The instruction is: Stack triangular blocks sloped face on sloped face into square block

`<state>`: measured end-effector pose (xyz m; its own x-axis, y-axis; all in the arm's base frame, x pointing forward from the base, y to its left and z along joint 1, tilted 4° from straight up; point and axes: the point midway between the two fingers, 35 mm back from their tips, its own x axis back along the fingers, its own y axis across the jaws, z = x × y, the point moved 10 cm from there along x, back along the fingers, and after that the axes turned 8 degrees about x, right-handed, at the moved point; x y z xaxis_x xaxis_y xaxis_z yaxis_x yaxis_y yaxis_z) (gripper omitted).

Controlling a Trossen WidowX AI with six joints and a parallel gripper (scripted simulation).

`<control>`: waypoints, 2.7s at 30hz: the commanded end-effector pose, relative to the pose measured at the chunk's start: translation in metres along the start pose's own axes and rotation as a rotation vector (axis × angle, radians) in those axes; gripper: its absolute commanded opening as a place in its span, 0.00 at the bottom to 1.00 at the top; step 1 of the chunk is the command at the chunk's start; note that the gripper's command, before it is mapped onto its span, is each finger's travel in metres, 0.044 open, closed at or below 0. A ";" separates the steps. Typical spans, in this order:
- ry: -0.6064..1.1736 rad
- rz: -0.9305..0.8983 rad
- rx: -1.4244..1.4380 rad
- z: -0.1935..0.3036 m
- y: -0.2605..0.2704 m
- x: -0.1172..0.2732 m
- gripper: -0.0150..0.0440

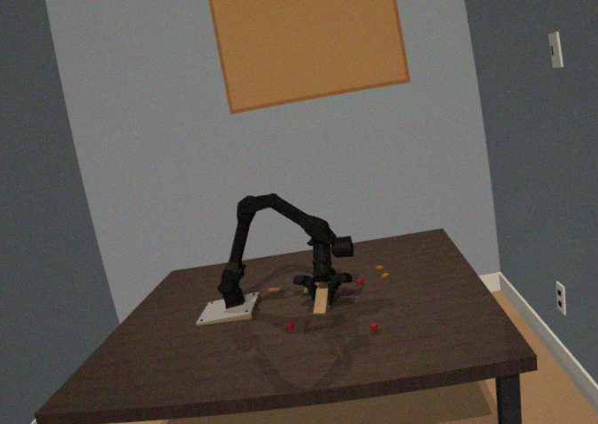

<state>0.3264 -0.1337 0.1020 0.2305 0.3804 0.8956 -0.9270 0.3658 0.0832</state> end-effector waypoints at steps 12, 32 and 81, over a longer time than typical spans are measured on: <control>0.001 -0.001 0.001 0.001 0.000 0.002 0.25; -0.268 0.033 0.000 0.045 0.007 0.003 0.25; -1.224 0.160 -0.007 0.176 0.027 -0.077 0.61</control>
<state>0.2311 -0.3037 0.1110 -0.3209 -0.6223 0.7140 -0.9162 0.3949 -0.0675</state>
